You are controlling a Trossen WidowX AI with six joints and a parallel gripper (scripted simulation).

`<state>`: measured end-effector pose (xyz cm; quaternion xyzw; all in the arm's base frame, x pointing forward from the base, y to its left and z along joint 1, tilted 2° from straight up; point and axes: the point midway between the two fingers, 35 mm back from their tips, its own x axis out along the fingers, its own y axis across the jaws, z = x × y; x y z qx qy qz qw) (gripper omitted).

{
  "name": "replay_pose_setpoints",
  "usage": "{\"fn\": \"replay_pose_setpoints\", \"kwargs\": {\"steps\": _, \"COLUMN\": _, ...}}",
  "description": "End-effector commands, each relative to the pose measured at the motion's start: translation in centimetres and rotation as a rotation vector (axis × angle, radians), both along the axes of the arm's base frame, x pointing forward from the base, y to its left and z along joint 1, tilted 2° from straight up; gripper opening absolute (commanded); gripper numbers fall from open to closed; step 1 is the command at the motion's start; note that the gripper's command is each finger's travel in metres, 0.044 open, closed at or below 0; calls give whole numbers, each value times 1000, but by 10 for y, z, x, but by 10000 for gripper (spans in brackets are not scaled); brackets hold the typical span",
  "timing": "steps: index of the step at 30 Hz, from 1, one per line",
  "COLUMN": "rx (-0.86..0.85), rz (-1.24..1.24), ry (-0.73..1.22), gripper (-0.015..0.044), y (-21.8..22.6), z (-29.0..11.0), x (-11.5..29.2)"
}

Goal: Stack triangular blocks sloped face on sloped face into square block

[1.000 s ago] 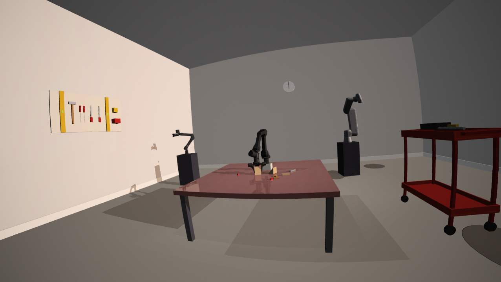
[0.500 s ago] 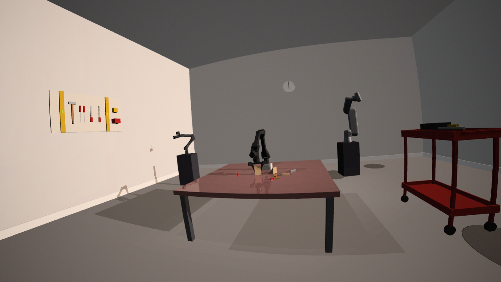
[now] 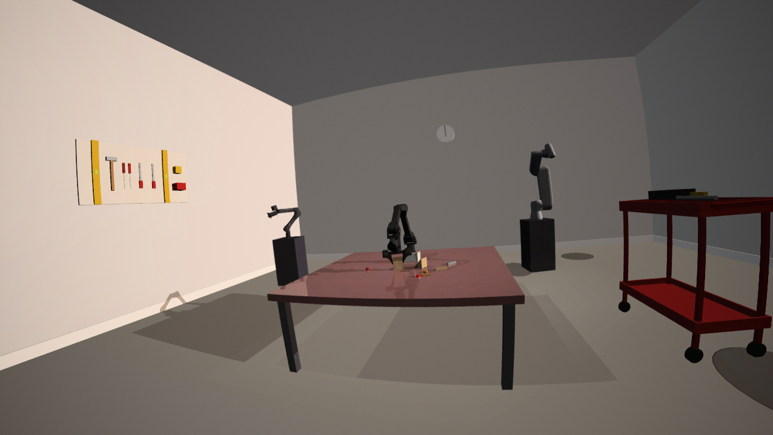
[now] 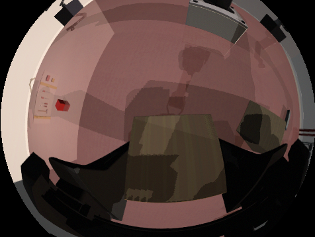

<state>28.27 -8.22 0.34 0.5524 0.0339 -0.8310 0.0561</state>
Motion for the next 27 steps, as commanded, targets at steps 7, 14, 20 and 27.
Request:
{"fn": "replay_pose_setpoints", "kwargs": {"steps": 7, "rx": -38, "rz": -2, "ry": 241, "gripper": 0, "y": 2, "z": -1, "x": 17}}
{"fn": "replay_pose_setpoints", "kwargs": {"steps": 14, "rx": -32, "rz": 0, "ry": 264, "gripper": 53, "y": 3, "z": -2, "x": 21}}
{"fn": "replay_pose_setpoints", "kwargs": {"steps": 20, "rx": -32, "rz": 0, "ry": 264, "gripper": 210, "y": 3, "z": -2, "x": 21}}
{"fn": "replay_pose_setpoints", "kwargs": {"steps": 27, "rx": -32, "rz": 0, "ry": 264, "gripper": 394, "y": 3, "z": -2, "x": 21}}
